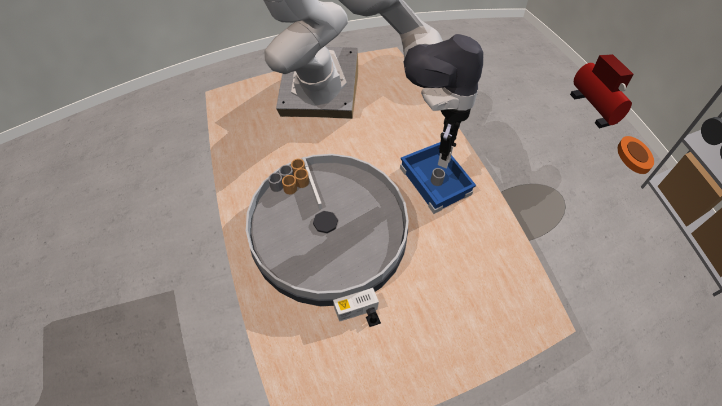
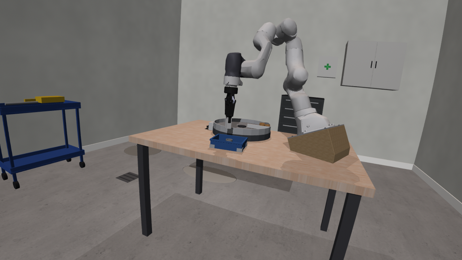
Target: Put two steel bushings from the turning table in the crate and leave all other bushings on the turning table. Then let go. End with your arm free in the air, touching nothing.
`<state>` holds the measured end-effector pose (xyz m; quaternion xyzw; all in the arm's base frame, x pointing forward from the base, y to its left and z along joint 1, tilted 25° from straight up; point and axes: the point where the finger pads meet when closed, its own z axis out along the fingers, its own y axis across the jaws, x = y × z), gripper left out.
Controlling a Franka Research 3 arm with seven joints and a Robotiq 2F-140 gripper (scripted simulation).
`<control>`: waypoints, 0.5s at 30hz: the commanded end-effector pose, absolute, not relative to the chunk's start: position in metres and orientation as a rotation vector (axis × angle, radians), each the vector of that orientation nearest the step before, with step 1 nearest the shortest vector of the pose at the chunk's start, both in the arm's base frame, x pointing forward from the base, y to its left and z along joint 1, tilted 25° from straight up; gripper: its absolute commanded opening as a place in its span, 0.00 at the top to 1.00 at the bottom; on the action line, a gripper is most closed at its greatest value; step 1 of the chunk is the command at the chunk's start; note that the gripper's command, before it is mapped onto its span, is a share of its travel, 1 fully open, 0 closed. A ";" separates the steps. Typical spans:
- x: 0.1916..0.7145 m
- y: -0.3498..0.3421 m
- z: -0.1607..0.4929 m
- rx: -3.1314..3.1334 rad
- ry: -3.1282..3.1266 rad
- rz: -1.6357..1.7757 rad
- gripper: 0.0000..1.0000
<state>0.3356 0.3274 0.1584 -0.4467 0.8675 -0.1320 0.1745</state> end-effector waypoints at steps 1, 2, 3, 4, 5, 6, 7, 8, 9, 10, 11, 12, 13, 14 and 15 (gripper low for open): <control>0.330 0.321 0.164 -1.321 2.454 -0.402 0.90; 0.329 0.322 0.166 -1.321 2.454 -0.402 0.90; 0.329 0.322 0.167 -1.321 2.454 -0.402 0.90; 0.328 0.322 0.168 -1.321 2.454 -0.402 0.90; 0.328 0.322 0.168 -1.321 2.454 -0.402 0.90; 0.328 0.322 0.168 -1.321 2.454 -0.402 0.90; 0.328 0.322 0.168 -1.321 2.454 -0.402 0.90; 0.328 0.322 0.168 -1.321 2.454 -0.402 0.90; 0.328 0.322 0.168 -1.321 2.454 -0.402 0.90; 0.328 0.322 0.168 -1.321 2.454 -0.402 0.90; 0.328 0.322 0.168 -1.321 2.454 -0.402 0.90; 0.328 0.322 0.168 -1.321 2.454 -0.402 0.90; 0.328 0.322 0.168 -1.321 2.454 -0.402 0.90; 0.328 0.322 0.168 -1.321 2.454 -0.402 0.90; 0.328 0.322 0.168 -1.321 2.454 -0.402 0.90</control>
